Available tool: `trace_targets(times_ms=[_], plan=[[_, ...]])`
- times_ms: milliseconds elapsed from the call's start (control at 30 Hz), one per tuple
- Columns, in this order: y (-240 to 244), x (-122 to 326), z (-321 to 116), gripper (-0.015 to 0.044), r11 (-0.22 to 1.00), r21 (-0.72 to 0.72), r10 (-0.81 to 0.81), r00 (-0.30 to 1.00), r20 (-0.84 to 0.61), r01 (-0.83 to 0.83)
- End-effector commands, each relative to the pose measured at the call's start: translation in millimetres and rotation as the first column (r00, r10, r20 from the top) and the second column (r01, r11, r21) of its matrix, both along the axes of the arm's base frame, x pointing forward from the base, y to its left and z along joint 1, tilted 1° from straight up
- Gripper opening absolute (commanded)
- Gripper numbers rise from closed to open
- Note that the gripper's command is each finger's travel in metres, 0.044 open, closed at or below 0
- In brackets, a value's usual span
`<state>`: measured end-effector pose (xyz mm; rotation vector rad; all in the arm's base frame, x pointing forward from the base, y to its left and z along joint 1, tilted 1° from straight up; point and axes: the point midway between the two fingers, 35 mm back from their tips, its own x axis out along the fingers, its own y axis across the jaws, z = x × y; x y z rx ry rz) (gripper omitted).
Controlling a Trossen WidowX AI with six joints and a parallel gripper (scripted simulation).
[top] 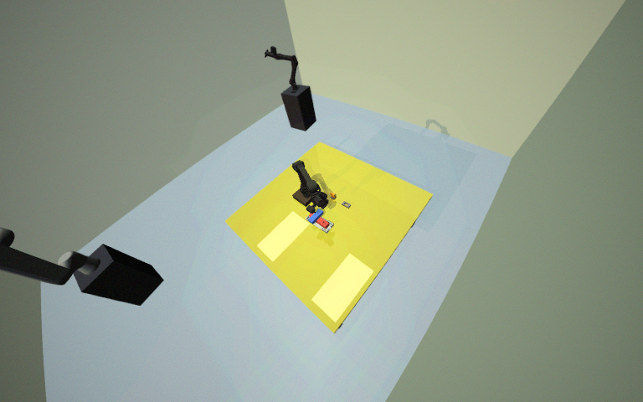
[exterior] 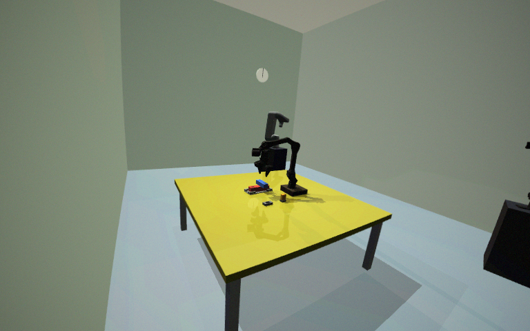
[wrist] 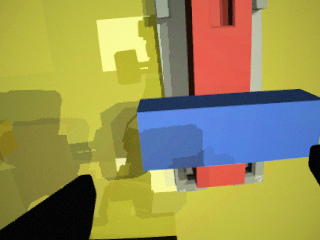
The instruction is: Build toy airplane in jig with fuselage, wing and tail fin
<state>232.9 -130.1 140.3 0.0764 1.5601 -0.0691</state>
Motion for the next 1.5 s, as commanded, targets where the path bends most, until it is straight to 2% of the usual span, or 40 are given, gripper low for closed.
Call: trace_targets(times_ms=[0, 267, 567, 733, 900, 1467], plan=[[46, 13, 1, 0.044, 1.0, 0.003, 0.008, 1.0, 0.002, -0.008], [140, 13, 1, 0.044, 1.0, 0.006, -0.003, 1.0, -0.002, 0.003], [230, -21, 1, 0.044, 1.0, 0.026, 0.008, 1.0, -0.002, -0.008], [231, -21, -1, 0.044, 1.0, 0.026, 0.009, 1.0, -0.002, -0.009], [233, -21, -53, 0.044, 1.0, 0.026, 0.009, 1.0, -0.002, -0.009], [234, -21, -80, 0.044, 1.0, 0.026, 0.009, 1.0, -0.003, -0.009]])
